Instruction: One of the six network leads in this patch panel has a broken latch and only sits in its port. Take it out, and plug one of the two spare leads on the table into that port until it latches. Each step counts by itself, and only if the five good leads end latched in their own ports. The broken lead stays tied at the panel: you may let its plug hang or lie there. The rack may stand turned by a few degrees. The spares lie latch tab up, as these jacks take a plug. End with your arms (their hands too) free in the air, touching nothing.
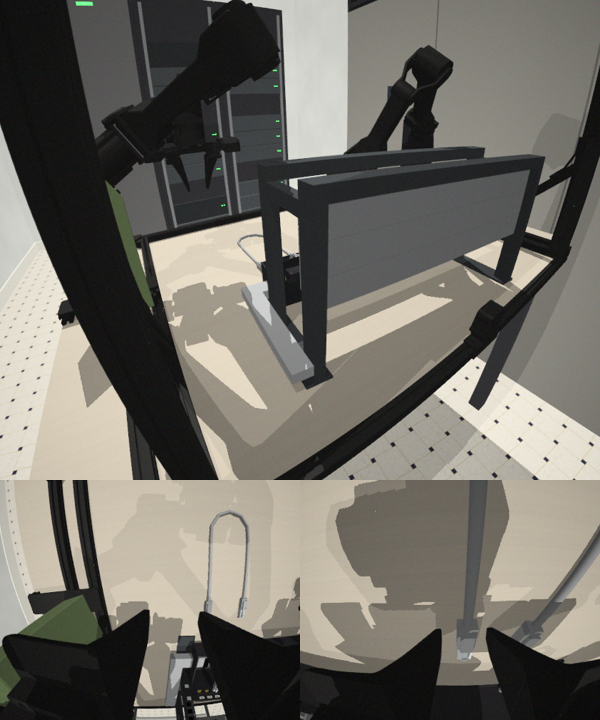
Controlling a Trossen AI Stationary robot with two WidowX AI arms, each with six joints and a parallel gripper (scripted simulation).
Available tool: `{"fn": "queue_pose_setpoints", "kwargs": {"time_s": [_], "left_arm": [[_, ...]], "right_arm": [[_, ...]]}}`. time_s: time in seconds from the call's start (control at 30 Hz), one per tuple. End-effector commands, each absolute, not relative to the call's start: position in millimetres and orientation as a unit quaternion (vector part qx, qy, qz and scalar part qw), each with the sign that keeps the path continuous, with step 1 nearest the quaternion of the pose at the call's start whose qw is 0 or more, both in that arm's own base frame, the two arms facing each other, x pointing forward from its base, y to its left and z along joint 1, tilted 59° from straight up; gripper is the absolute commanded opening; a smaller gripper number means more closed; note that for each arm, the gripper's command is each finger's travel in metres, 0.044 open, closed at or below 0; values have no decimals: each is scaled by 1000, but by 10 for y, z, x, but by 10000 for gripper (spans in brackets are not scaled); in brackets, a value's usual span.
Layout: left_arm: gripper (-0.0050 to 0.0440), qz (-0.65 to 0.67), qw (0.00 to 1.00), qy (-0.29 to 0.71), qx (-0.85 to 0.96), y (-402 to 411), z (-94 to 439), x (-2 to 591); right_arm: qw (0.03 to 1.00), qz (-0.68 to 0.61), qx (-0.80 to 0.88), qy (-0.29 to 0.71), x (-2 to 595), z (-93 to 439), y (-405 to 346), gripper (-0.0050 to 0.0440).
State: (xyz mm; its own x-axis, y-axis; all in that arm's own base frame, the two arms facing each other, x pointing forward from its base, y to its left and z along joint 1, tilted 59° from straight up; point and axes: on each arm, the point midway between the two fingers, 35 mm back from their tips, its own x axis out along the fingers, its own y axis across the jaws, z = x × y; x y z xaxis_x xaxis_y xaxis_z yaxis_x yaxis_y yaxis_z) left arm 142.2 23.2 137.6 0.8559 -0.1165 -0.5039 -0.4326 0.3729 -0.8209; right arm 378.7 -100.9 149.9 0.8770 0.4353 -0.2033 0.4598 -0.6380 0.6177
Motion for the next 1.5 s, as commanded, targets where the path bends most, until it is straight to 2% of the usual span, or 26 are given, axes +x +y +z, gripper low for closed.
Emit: {"fn": "queue_pose_setpoints", "kwargs": {"time_s": [0.0,1.07,1.1,1.47], "left_arm": [[176,100,790,249,-551,232,1376,1422],[176,100,790,249,-551,232,1376,1422],[176,100,790,249,-551,232,1376,1422],[176,100,790,249,-551,232,1376,1422]], "right_arm": [[346,-18,905,247,3788,1500,-1009,0],[346,-18,905,248,3787,1499,-1009,0],[346,-18,905,248,3787,1499,-1009,54],[346,-18,905,248,3787,1499,-1009,54]]}}
